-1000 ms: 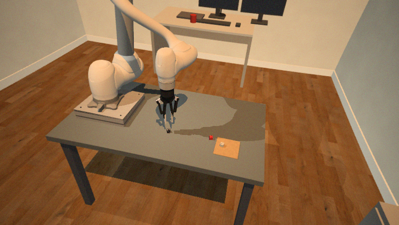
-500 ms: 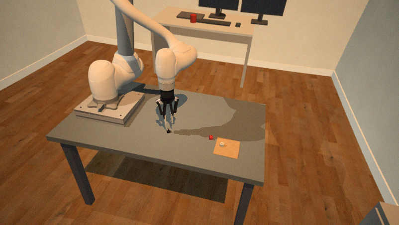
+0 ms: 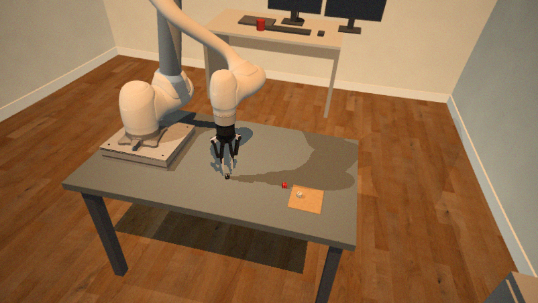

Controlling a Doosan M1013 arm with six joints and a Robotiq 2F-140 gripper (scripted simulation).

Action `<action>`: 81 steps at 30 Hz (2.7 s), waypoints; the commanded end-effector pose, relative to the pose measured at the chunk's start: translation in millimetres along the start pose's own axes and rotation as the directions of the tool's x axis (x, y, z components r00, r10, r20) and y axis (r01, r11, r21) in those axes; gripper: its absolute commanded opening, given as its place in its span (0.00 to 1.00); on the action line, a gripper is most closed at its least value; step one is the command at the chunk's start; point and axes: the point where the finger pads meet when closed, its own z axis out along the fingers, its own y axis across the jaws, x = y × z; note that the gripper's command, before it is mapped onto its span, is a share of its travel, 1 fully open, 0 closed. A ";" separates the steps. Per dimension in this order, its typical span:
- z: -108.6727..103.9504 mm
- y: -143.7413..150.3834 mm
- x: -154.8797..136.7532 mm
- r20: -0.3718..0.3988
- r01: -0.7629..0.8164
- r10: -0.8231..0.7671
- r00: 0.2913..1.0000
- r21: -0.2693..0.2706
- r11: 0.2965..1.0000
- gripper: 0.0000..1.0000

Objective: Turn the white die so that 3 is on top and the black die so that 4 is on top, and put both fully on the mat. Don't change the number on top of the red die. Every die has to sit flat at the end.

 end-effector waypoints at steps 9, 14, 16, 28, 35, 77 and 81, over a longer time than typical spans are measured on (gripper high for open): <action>20.1 1.9 -2.6 0.004 -0.004 0.004 1.000 -0.002 1.000 0.29; 23.7 1.9 -2.6 0.004 -0.004 0.004 1.000 -0.002 1.000 0.29; 25.7 1.9 -2.6 0.004 -0.004 0.004 1.000 -0.002 1.000 0.29; 31.3 2.0 -2.6 0.004 -0.004 0.004 1.000 -0.002 1.000 0.29; 31.7 2.0 -2.6 0.004 -0.004 0.004 1.000 -0.002 1.000 0.29; 31.7 2.0 -2.6 0.004 -0.004 0.004 1.000 -0.002 1.000 0.29; 31.7 2.0 -2.6 0.004 -0.004 0.004 1.000 -0.002 1.000 0.29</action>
